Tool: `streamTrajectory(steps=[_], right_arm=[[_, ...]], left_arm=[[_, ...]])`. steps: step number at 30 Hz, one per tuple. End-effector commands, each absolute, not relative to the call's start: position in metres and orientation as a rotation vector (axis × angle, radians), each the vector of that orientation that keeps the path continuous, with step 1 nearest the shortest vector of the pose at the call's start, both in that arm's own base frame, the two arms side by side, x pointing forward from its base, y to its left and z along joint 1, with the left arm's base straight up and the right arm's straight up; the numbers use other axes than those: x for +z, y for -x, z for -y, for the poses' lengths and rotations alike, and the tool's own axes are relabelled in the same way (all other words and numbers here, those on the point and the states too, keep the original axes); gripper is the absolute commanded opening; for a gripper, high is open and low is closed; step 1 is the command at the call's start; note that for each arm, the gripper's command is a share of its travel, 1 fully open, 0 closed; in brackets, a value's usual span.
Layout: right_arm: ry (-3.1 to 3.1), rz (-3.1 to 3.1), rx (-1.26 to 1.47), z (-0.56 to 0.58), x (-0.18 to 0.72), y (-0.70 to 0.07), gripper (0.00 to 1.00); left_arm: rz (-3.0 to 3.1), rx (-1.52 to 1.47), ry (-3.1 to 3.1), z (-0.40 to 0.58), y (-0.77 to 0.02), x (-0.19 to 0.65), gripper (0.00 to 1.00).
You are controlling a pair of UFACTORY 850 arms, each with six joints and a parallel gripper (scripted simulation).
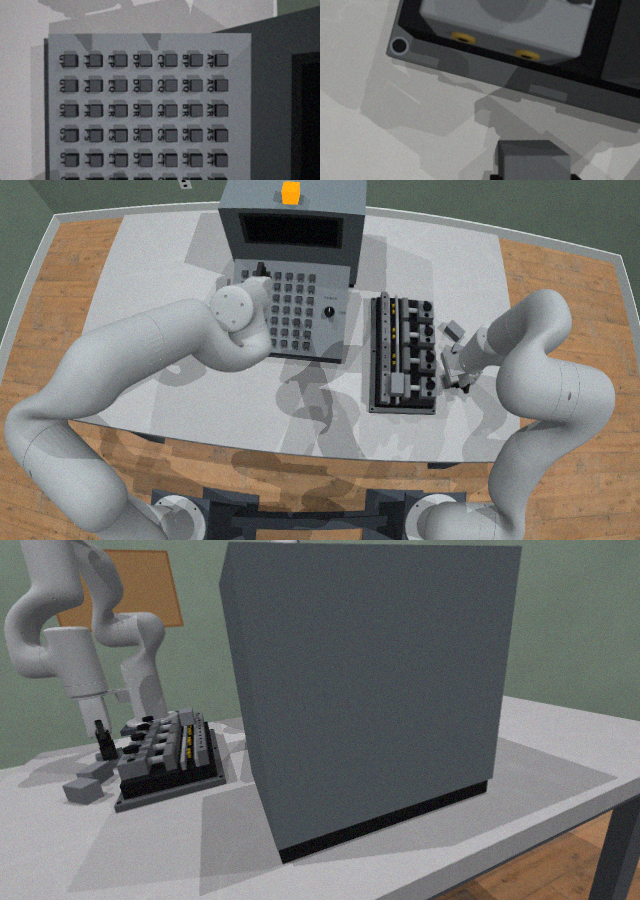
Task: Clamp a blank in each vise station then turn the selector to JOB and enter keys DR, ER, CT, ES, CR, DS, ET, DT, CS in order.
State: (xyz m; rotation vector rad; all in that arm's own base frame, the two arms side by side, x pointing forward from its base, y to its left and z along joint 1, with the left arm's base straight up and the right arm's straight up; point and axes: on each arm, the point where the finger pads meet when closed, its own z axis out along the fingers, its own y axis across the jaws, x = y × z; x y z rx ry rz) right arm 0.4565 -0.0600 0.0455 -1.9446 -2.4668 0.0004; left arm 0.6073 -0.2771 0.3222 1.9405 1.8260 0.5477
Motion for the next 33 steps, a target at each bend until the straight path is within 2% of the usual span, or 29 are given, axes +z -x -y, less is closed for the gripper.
streamTrajectory(steps=[1, 17, 29, 33], right_arm=[[1.946, 2.468, -0.001, 0.060, 0.048, -0.458, 0.00], [1.946, 2.468, -0.001, 0.060, 0.049, -0.458, 0.00], [1.946, 2.469, -0.002, 0.060, 0.206, -0.458, 0.00], [1.945, 2.470, -0.002, 0.060, 0.212, -0.458, 0.00]], left_arm=[[-1.825, 0.548, -1.939, 0.277, -0.608, 0.323, 1.00], [-1.825, 0.548, -1.939, 0.277, -0.608, 0.323, 1.00], [-1.825, 0.548, -1.939, 0.277, -0.608, 0.323, 1.00], [-1.825, 0.548, -1.939, 0.277, -0.608, 0.323, 1.00]])
